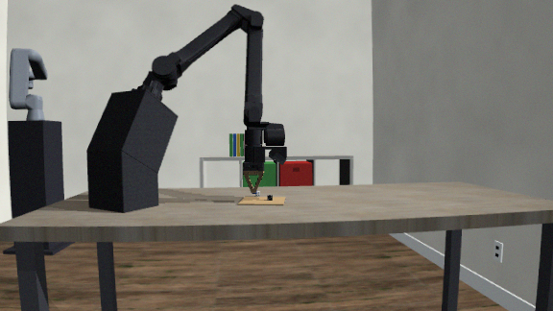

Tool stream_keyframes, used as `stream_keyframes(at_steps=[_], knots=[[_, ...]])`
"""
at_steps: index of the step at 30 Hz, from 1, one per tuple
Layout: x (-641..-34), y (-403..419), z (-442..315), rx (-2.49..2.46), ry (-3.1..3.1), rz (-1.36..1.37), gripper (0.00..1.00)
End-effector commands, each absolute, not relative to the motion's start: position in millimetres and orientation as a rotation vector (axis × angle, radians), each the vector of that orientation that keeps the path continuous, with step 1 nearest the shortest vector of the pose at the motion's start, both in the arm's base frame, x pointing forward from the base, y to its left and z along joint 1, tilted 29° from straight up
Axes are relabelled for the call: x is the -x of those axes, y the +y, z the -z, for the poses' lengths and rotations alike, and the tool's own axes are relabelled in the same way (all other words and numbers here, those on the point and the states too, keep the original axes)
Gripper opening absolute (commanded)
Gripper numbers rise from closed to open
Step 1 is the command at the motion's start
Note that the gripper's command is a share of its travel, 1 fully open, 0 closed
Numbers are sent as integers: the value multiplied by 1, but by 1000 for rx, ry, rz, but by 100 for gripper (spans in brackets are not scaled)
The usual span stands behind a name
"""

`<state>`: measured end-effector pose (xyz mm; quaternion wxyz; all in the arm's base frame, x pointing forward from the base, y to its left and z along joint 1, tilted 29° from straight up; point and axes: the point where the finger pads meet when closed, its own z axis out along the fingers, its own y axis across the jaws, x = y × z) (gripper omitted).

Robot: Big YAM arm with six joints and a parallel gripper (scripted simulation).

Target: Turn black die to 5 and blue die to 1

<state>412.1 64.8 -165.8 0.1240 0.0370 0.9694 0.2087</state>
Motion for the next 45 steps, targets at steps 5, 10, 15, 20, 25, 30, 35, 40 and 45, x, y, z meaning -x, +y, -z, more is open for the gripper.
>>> stream_keyframes(at_steps=[5,10,15,20,25,30,35,40,45], knots=[[-425,77,180,-109,2807,-611,12],[-436,74,168,-112,2773,-606,12],[-428,74,172,-110,2797,-607,12],[-428,74,172,-110,2797,-607,12],[-428,74,172,-110,2797,-607,12],[-428,74,172,-110,2797,-607,12],[-428,74,172,-110,2797,-607,12],[-428,74,172,-110,2797,-607,12],[-428,74,172,-110,2797,-607,12]])
